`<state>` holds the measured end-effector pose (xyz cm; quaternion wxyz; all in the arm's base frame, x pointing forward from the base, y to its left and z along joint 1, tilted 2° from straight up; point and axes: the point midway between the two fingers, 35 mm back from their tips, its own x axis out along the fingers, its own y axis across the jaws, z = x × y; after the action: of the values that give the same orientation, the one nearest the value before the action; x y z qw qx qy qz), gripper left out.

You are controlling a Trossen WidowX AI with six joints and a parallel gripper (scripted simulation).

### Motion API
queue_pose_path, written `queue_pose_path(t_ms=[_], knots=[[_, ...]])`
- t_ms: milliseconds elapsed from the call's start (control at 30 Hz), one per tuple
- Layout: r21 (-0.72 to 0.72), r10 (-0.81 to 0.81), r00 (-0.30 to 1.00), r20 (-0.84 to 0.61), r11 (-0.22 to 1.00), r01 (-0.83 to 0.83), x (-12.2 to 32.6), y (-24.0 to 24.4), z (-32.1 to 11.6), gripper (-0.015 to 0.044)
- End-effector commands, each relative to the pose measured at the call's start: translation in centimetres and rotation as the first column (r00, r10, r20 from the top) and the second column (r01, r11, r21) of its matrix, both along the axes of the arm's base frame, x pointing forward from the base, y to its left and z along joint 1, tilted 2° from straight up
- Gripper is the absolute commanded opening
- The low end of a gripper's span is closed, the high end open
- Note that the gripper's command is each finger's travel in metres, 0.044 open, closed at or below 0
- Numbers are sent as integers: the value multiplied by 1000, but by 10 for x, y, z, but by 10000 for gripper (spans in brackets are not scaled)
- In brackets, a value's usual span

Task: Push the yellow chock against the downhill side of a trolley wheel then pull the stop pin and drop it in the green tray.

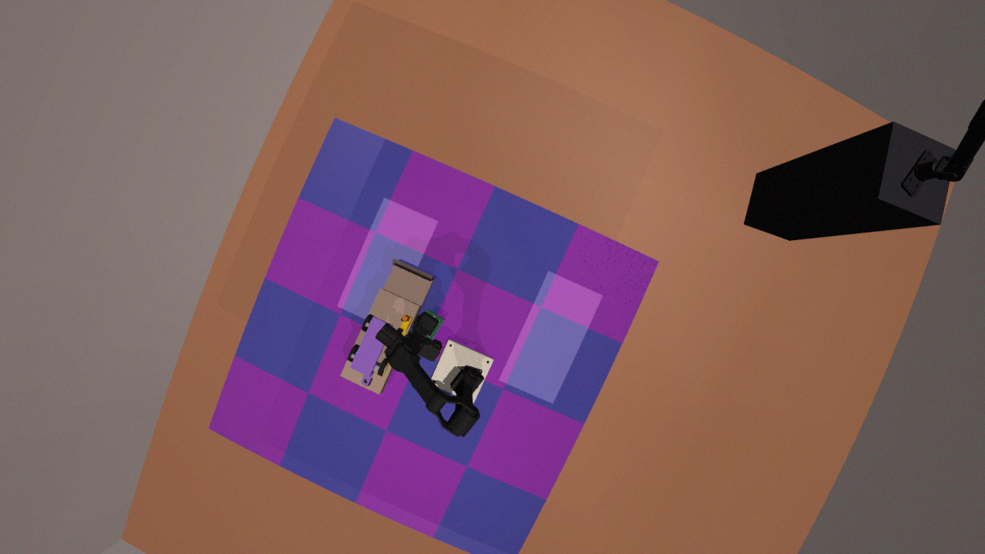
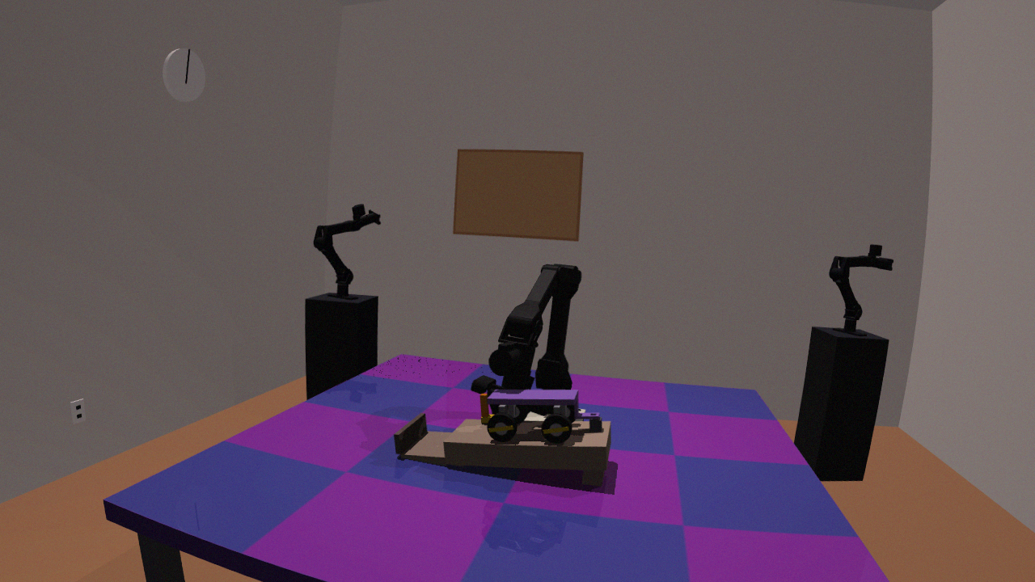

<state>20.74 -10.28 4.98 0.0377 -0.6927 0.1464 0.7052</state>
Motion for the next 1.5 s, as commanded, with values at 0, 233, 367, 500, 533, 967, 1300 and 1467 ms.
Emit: queue_pose_path(t_ms=[0, 233, 367, 500, 533, 967, 1300, 1467], knots=[[0, 0, 1000, 0, 1000, 0, 0, 0, 0, 216], [0, 0, 1000, 0, 1000, 0, 0, 0, 0, 340], [0, 0, 1000, 0, 1000, 0, 0, 0, 1, 340], [-2, -4, 1000, -1, 1000, 4, 0, 0, 16, 340], [-3, -5, 1000, -1, 1000, 5, -1, 0, 19, 340], [-3, -6, 1000, -1, 1000, 6, -1, 0, 54, 440], [-3, -6, 1000, -1, 1000, 6, -1, -1, 85, 440], [-3, -6, 1000, -1, 1000, 6, -1, -1, 88, 440]])
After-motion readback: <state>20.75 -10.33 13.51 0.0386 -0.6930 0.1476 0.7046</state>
